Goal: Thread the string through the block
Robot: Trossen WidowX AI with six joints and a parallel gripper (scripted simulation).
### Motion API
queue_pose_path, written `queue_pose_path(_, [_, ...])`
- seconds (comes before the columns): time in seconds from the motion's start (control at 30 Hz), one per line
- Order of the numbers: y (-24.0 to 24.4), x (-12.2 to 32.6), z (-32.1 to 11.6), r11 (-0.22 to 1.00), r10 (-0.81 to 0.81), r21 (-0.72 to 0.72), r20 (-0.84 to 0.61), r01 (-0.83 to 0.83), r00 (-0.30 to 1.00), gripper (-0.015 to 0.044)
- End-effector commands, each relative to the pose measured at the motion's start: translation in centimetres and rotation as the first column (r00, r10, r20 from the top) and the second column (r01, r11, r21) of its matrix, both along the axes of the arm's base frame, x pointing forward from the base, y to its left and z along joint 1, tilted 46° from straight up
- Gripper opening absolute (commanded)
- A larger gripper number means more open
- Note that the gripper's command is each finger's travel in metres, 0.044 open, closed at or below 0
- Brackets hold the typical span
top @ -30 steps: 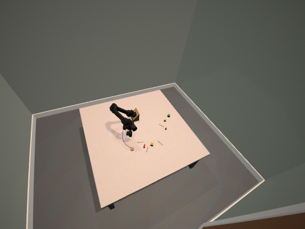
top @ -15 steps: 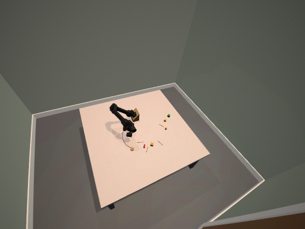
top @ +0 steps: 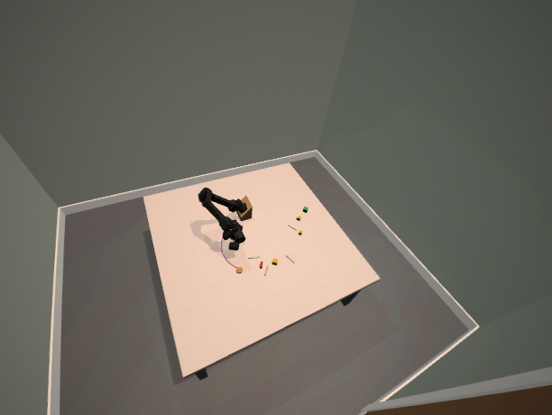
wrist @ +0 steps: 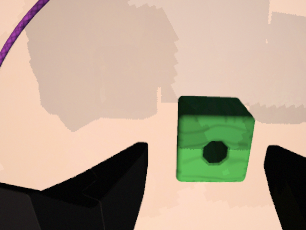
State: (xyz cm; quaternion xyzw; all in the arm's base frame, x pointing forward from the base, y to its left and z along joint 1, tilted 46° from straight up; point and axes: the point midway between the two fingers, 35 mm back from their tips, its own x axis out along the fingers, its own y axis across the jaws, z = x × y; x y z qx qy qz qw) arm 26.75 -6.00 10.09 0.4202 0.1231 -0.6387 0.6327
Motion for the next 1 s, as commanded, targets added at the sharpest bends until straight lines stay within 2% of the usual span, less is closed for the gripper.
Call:
queue_pose_path(0.0, [-0.61,-0.13,-0.65,1.000,0.002,-0.006,-0.008,-0.002,1.000,0.0245])
queue_pose_path(0.5, [-1.16,-0.10,-1.10,1.000,0.002,-0.008,-0.008,-0.002,1.000,0.0245])
queue_pose_path(0.7, [-1.08,0.01,-0.96,1.000,0.000,-0.004,-0.002,0.000,1.000,0.0087])
queue_pose_path(0.9, [-1.08,0.01,-0.96,1.000,0.000,-0.004,-0.002,0.000,1.000,0.0047])
queue_pose_path(0.97, [-1.08,0.01,-0.96,1.000,0.000,-0.004,-0.002,0.000,1.000,0.0000])
